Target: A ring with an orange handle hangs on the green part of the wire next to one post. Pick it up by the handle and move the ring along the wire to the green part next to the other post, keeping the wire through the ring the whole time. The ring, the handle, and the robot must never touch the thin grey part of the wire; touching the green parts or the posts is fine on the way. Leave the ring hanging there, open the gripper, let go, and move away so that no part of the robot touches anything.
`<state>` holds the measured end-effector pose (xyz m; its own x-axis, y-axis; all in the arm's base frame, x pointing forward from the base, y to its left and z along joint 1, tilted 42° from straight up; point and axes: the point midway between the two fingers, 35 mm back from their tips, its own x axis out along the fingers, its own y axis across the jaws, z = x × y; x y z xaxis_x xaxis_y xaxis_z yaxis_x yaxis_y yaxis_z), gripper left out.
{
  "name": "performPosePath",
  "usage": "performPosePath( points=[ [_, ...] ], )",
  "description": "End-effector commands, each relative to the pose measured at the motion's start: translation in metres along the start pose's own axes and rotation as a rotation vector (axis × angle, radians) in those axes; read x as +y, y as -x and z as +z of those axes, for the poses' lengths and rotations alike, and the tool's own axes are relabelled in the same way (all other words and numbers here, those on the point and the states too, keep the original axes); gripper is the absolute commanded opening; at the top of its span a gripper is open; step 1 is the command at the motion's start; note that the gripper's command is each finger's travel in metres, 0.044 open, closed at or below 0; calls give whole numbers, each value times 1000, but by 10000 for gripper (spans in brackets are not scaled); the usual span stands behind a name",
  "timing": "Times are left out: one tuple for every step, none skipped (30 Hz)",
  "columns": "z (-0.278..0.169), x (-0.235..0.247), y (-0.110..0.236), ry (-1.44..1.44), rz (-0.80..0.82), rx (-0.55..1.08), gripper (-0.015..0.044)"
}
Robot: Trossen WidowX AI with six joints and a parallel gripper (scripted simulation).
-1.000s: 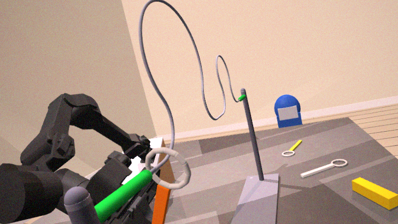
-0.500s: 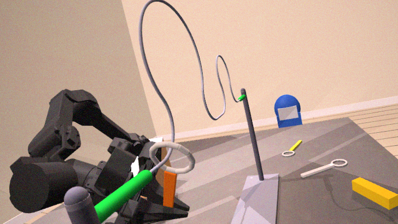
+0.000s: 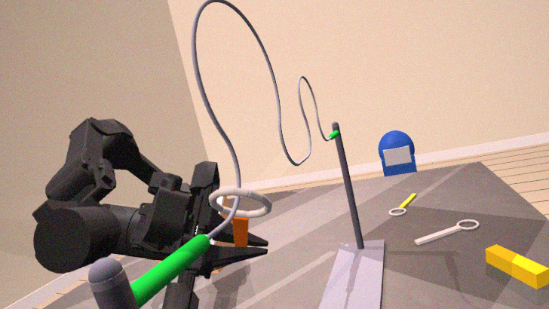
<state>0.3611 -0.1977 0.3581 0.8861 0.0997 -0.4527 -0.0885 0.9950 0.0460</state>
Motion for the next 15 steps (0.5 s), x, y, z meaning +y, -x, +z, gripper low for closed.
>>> performPosePath(
  points=[
    [2, 14, 2, -52, 40, -6, -150],
    [2, 15, 2, -61, 45, -6, -150],
    [2, 17, 2, -74, 52, -7, -150],
    [3, 20, 2, -90, 61, -7, -150],
    [3, 23, 2, -106, 70, -7, -150],
    [3, 25, 3, -119, 77, -7, -150],
    [3, 27, 3, -131, 84, -7, -150],
    [4, 29, 3, -143, 91, -7, -150],
    [4, 31, 3, -159, 100, -8, -150],
    [4, 33, 3, -172, 107, -8, -150],
    [5, 35, 3, -184, 114, -8, -150],
    [5, 37, 4, -197, 121, -8, -150],
    [5, 39, 4, -210, 128, -8, -150],
    [6, 41, 4, -223, 136, -8, -150],
    [6, 43, 4, -236, 143, -8, -150]
  ],
)
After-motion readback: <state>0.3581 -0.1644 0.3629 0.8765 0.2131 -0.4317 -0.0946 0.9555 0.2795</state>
